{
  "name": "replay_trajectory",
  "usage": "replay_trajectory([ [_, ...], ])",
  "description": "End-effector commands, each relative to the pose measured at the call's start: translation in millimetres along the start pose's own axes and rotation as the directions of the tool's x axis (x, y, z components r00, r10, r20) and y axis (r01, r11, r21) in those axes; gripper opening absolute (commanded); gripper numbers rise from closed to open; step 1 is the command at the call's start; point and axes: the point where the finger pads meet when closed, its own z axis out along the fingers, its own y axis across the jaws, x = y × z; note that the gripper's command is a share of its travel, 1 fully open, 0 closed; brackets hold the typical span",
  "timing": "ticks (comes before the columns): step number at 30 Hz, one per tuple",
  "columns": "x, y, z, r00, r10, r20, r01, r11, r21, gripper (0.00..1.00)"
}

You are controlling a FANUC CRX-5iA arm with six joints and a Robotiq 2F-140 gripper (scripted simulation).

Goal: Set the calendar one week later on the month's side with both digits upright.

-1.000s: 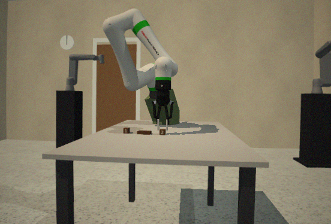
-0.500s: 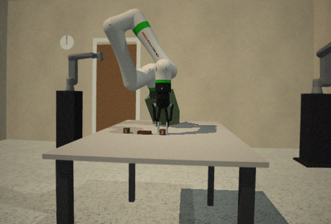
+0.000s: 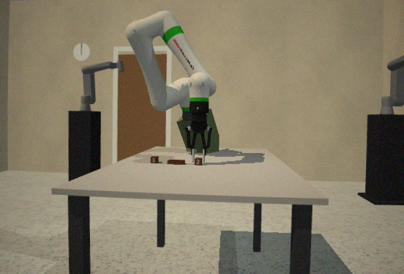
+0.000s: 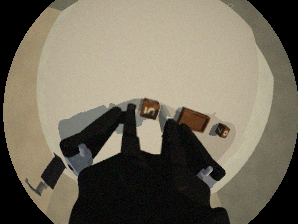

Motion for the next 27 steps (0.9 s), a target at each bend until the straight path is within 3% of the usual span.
replay_trajectory([
  [1,0.1,-0.1,-0.1,1.000,0.000,0.000,0.000,1.000,0.000,0.29],
  [20,0.1,-0.1,-0.1,1.000,0.000,0.000,0.000,1.000,0.000,0.29],
  [21,0.1,-0.1,-0.1,1.000,0.000,0.000,0.000,1.000,0.000,0.17],
  [27,0.1,-0.1,-0.1,1.000,0.000,0.000,0.000,1.000,0.000,0.17],
])
